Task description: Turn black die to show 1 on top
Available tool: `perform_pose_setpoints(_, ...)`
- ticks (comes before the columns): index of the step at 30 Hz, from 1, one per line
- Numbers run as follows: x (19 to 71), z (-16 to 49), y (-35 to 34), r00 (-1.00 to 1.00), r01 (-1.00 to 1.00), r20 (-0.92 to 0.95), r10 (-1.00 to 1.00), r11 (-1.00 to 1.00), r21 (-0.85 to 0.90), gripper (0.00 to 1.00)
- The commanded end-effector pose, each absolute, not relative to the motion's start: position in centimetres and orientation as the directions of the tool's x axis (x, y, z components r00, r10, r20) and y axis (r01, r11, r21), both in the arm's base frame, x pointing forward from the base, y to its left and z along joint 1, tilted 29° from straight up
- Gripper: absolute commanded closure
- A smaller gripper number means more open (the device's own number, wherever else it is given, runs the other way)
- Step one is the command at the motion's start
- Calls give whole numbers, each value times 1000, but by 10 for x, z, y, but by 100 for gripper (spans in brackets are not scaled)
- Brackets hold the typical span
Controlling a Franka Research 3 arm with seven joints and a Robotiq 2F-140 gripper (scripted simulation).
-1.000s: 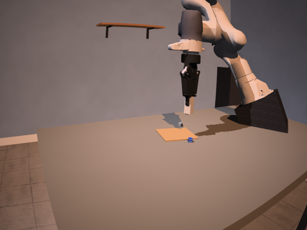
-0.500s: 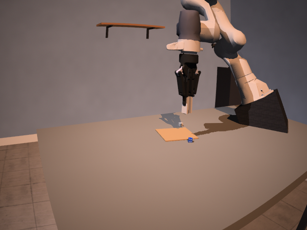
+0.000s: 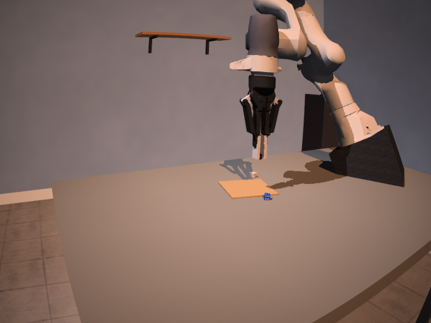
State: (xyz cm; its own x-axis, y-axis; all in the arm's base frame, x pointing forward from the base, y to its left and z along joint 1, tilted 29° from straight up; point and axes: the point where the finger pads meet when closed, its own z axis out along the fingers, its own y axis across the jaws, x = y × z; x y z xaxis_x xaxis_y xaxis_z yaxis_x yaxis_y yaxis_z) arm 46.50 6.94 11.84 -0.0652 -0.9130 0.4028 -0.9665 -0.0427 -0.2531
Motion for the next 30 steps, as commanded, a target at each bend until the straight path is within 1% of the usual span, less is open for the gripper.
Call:
perform_pose_setpoints(1,468,122,69,-230,-940,349,-908,114,-323,93)
perform_pose_setpoints(11,471,124,64,-391,-885,288,-874,271,-379,93)
perform_pose_setpoints(13,471,124,64,-391,-885,288,-874,271,-379,93)
perform_pose_setpoints(14,472,125,63,-434,-865,270,-860,313,-393,93)
perform_pose_setpoints(22,475,127,59,-550,-795,213,-807,429,-428,93)
perform_pose_setpoints(28,476,129,57,-631,-732,167,-757,512,-449,93)
perform_pose_setpoints(30,476,129,57,-631,-732,167,-757,512,-449,93)
